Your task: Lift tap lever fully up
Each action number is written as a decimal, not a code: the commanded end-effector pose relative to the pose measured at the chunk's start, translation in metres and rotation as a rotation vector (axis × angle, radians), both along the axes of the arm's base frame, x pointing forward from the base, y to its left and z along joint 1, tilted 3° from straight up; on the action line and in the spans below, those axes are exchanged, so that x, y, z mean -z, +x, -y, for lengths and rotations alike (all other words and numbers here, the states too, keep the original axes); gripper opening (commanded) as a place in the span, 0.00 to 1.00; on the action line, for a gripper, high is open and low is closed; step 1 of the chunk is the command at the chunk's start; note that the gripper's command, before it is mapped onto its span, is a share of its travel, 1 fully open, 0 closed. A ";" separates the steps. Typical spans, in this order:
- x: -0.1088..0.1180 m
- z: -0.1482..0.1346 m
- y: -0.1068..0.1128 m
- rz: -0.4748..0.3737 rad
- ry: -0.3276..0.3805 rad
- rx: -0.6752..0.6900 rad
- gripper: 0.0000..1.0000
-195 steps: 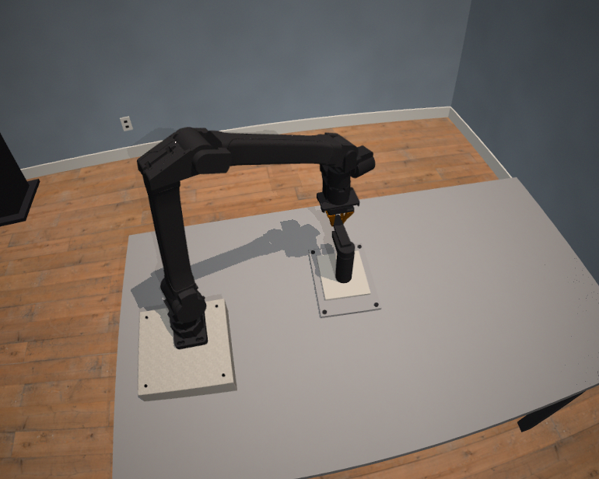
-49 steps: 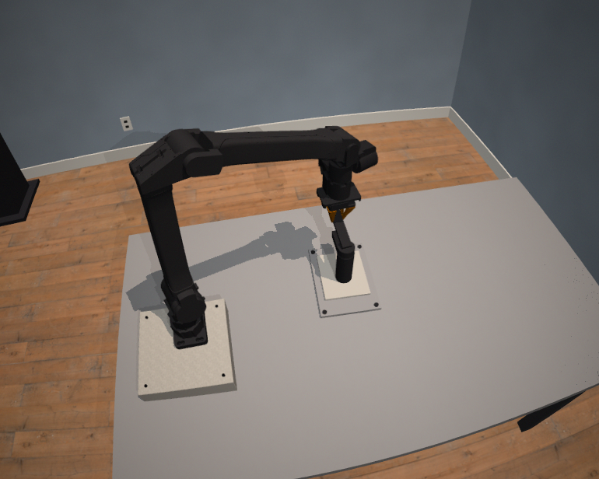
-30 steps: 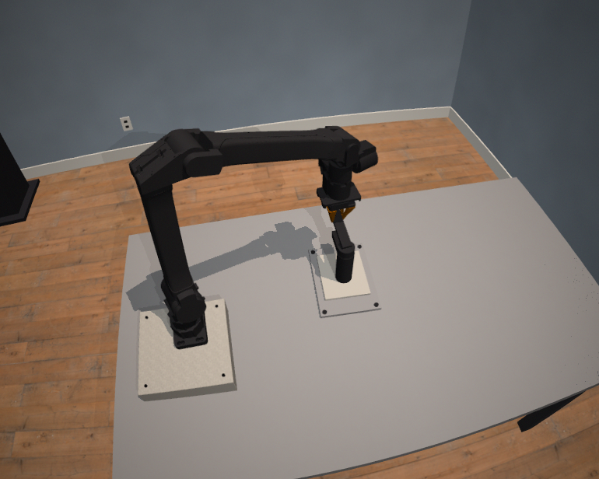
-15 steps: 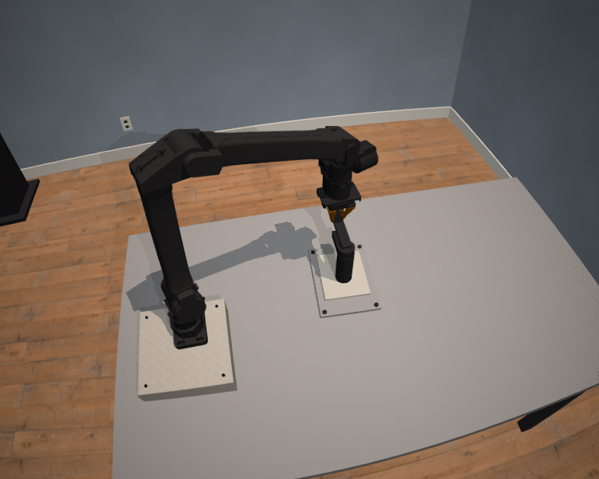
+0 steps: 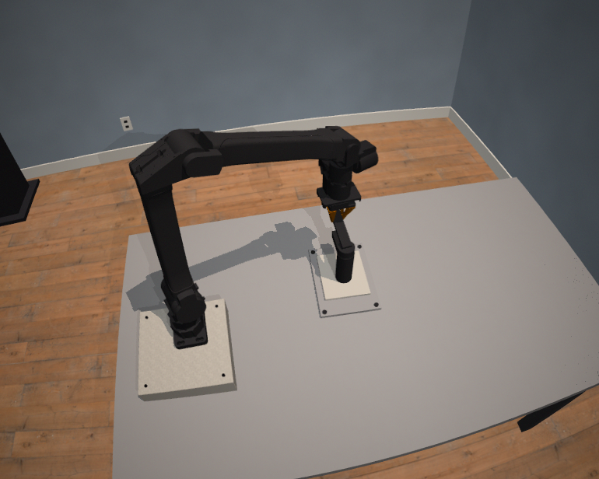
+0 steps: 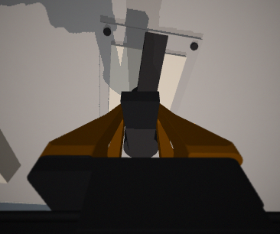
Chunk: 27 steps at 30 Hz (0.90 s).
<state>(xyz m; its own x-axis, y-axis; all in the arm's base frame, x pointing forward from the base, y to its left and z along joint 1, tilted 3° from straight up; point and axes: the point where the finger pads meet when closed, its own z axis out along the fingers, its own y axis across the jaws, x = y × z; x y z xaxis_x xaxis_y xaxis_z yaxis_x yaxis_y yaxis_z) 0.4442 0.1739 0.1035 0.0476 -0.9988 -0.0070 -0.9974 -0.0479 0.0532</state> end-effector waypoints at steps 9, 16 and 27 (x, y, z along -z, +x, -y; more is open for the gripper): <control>-0.059 0.030 0.020 0.072 -0.008 0.077 0.00; -0.060 0.032 0.020 0.072 -0.009 0.075 0.00; -0.061 0.034 0.020 0.072 -0.009 0.073 0.00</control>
